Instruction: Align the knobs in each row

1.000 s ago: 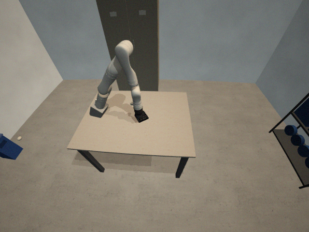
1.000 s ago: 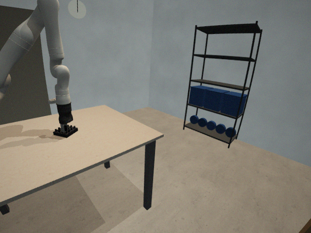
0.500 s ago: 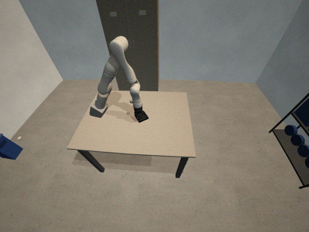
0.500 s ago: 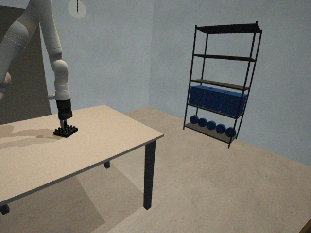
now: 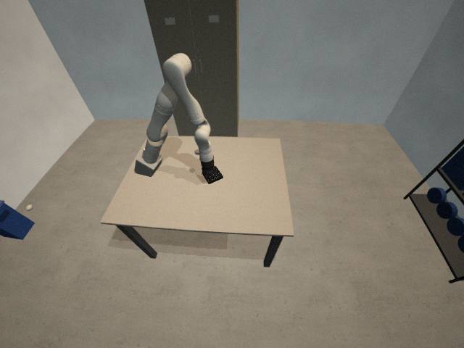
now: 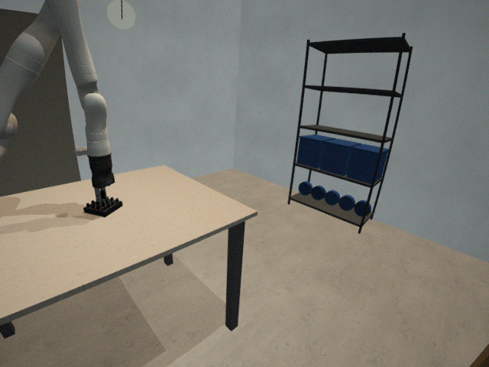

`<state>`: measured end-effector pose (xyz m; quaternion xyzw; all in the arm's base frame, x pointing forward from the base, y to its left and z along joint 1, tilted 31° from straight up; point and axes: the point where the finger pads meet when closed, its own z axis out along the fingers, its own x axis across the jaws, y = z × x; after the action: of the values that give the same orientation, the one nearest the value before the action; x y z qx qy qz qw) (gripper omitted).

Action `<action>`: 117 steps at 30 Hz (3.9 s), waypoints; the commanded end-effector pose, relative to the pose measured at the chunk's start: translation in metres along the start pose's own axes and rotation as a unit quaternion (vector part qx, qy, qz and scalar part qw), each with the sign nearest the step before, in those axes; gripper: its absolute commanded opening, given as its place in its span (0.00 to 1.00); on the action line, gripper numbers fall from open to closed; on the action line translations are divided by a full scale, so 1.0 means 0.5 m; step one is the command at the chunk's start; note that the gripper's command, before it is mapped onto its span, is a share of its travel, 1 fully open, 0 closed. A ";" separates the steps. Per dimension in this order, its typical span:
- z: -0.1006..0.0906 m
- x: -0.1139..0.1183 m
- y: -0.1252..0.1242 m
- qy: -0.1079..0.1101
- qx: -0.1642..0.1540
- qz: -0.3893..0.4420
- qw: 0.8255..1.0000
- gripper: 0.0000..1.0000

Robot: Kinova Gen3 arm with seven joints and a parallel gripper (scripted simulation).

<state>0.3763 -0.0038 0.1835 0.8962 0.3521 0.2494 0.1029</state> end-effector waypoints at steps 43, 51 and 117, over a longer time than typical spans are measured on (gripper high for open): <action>-0.019 -0.014 -0.020 -0.002 0.007 -0.444 0.896 0.46; -0.025 -0.013 -0.016 -0.001 0.006 -0.551 0.834 0.46; -0.040 0.000 0.000 0.000 -0.001 -0.736 0.677 0.46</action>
<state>0.3659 -0.0034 0.2001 0.3473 0.8980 0.0930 0.2535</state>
